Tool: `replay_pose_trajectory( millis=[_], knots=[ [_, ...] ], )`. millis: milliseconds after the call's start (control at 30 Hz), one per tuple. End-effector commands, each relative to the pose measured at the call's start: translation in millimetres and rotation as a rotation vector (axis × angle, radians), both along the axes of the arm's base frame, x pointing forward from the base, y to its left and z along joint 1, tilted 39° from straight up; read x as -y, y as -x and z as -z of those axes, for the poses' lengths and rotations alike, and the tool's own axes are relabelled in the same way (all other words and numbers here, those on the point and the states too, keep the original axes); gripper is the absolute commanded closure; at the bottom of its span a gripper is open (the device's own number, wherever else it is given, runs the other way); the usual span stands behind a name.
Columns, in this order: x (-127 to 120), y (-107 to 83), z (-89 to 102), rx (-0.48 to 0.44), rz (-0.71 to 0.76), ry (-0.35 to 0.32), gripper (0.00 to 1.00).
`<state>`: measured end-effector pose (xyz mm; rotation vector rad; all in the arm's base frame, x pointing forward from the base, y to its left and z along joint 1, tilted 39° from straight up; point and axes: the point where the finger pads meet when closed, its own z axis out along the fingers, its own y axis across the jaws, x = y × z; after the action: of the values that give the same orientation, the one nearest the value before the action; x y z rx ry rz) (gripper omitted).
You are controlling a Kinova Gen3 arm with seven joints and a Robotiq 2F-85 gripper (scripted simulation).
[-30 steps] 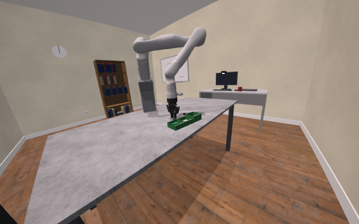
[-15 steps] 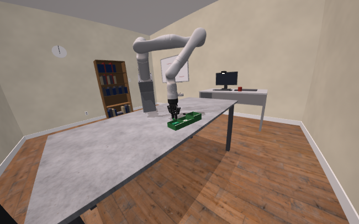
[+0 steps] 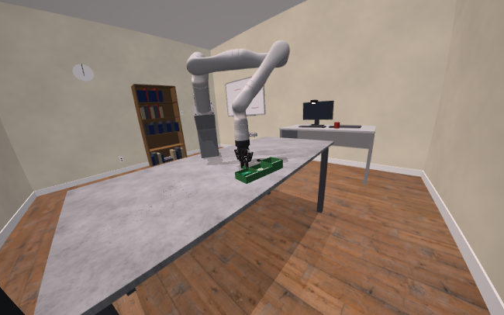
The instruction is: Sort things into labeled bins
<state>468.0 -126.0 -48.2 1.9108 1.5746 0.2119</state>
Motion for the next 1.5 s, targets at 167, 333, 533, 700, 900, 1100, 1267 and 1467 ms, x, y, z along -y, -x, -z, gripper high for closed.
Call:
replay_pose_trajectory(
  millis=[167,333,533,700,900,1100,1267,1467],
  knots=[
    [0,-0.2,-0.3,0.000,0.000,0.000,0.89],
    [0,-0.2,-0.3,0.001,0.000,0.000,0.89],
    [0,-0.2,-0.3,0.001,0.000,0.000,0.89],
    [0,-0.2,-0.3,0.001,0.000,0.000,0.89],
    [0,-0.2,-0.3,0.001,0.000,0.000,0.89],
    [-2,1.4,-2.8,0.001,0.000,0.000,0.89],
    [-8,9.9,-15.9,0.001,0.000,0.000,0.89],
    [-15,20.0,-31.4,0.000,0.000,0.000,0.89]
  ],
)
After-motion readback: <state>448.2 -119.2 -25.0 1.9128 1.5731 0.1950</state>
